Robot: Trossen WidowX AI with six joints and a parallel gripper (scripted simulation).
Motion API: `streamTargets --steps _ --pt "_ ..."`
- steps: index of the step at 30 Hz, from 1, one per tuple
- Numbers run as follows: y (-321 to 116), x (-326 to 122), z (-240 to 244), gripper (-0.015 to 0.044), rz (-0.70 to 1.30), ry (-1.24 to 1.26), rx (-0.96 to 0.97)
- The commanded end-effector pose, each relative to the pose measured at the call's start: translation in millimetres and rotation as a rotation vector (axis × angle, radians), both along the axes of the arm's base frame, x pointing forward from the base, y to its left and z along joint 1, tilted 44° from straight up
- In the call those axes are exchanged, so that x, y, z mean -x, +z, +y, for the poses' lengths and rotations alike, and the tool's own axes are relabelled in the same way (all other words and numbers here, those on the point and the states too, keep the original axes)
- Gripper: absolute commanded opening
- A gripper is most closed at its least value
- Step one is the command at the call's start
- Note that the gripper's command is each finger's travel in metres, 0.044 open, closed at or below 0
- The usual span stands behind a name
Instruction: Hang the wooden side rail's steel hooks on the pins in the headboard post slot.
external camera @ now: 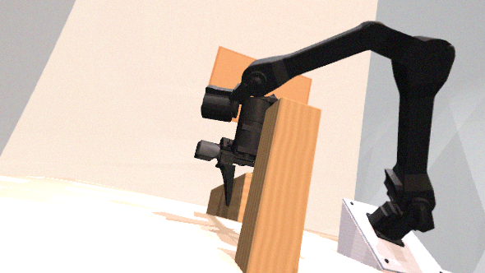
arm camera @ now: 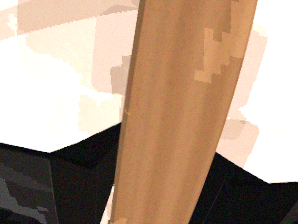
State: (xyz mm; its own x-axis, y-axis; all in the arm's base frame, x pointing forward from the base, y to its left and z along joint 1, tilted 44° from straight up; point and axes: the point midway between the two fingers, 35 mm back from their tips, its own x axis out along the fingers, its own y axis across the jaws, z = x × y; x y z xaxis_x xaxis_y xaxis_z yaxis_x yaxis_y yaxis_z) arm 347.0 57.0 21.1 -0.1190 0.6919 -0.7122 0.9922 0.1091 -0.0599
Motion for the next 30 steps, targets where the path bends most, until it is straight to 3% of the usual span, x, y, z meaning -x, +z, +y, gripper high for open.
streamTargets --steps 1,30 --pt "5.6 -5.7 -3.9 0.0 -0.02 -0.01 0.007" --pt "7.0 -5.9 -0.8 0.0 -0.02 -0.01 0.007"
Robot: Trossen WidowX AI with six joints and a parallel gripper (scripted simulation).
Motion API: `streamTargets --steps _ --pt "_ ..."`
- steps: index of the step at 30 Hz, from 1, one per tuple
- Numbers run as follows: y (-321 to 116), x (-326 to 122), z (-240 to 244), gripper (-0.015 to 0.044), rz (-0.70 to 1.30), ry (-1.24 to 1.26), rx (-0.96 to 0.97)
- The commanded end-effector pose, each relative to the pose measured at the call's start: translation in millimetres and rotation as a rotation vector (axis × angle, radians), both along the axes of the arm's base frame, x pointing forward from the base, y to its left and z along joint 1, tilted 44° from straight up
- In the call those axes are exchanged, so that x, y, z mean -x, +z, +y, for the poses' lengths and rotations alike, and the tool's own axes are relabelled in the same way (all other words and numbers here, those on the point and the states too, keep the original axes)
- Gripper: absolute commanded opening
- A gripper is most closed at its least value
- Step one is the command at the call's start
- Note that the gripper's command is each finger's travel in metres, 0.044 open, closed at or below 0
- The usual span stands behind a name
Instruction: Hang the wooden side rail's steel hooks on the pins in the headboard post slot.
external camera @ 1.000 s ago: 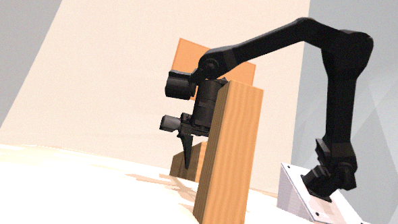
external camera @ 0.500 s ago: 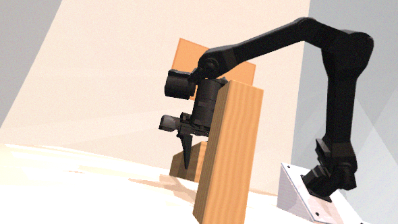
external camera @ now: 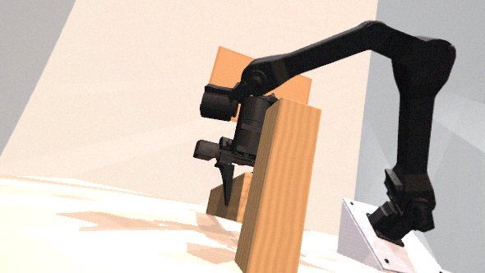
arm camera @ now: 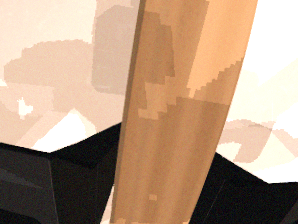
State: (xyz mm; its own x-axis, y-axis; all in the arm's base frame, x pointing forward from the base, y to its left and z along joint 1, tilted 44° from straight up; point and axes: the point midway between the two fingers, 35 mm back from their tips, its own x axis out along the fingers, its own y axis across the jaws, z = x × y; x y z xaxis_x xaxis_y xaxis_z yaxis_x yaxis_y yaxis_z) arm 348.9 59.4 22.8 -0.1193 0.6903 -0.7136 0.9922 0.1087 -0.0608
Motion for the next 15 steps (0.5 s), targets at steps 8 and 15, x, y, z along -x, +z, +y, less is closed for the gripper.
streamTargets --steps 8,15 --pt "6.2 -3.1 -2.8 0.0 -0.021 -0.01 0.005" --pt "6.9 -2.4 -2.6 0.0 -0.02 -0.01 0.005"
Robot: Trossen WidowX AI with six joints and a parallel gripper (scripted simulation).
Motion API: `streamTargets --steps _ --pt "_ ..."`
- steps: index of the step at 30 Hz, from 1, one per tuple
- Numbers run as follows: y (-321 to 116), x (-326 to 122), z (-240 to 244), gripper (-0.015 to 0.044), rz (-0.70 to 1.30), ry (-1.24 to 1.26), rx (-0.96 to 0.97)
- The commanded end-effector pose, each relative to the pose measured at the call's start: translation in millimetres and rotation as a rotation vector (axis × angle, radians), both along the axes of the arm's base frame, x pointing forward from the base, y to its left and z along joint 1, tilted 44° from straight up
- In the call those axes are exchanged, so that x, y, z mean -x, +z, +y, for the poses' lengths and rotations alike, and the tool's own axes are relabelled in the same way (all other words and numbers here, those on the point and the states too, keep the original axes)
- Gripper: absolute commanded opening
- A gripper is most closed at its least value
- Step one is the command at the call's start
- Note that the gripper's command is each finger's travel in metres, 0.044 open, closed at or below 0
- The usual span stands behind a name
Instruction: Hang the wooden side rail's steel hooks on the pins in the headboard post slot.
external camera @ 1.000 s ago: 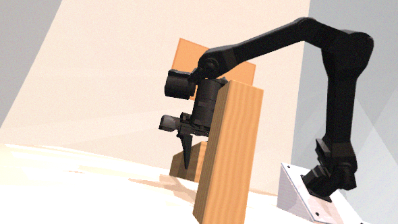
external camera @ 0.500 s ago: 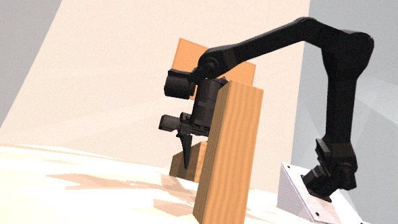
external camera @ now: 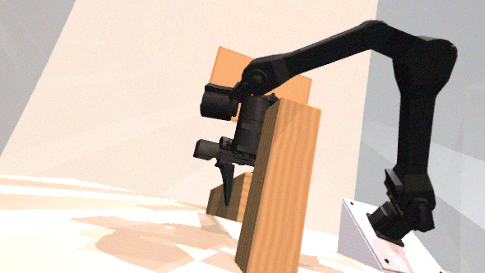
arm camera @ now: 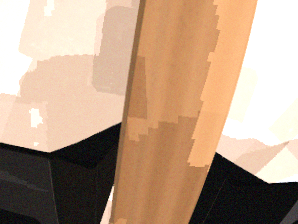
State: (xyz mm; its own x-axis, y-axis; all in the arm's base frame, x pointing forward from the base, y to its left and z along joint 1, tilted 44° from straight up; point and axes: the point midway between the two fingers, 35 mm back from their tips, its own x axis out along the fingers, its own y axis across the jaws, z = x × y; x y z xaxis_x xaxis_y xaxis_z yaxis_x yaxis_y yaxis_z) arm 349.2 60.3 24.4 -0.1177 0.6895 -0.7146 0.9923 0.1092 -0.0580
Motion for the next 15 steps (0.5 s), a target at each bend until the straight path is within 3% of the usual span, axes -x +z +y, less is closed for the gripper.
streamTargets --steps 1,15 --pt "5.3 -2.1 -3.4 0.0 -0.017 -0.01 0.004" --pt "5.3 -1.6 -1.6 0.0 -0.017 -0.01 0.004"
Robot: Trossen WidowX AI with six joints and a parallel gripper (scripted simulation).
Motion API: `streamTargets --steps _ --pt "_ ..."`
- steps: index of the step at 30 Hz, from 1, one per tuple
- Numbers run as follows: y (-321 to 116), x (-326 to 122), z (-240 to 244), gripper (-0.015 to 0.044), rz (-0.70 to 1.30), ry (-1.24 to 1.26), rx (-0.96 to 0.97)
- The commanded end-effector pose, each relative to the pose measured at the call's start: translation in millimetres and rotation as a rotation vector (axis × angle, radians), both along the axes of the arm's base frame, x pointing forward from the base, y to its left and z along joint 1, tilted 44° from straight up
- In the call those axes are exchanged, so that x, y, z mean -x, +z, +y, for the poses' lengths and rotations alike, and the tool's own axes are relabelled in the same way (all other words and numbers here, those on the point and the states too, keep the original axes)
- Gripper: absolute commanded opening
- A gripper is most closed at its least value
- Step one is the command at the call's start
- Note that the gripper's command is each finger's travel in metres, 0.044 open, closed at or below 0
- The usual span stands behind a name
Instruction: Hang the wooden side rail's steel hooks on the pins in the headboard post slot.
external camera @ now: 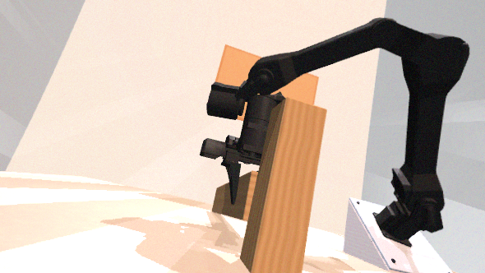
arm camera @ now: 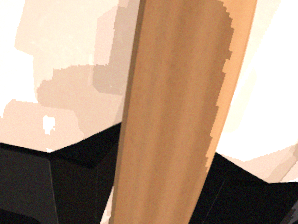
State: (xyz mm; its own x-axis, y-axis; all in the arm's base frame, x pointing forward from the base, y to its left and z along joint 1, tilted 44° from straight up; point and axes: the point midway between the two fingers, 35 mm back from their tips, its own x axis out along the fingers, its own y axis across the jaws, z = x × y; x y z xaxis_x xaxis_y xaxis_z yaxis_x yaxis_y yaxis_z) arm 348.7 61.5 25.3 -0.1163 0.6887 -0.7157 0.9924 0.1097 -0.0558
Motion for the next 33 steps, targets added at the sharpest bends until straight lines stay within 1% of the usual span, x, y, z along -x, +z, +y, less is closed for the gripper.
streamTargets --steps 1,33 --pt "4.3 -2.0 -2.6 0.0 -0.015 -0.011 0.003" --pt "8.3 -4.0 -1.2 0.0 -0.015 -0.011 0.003"
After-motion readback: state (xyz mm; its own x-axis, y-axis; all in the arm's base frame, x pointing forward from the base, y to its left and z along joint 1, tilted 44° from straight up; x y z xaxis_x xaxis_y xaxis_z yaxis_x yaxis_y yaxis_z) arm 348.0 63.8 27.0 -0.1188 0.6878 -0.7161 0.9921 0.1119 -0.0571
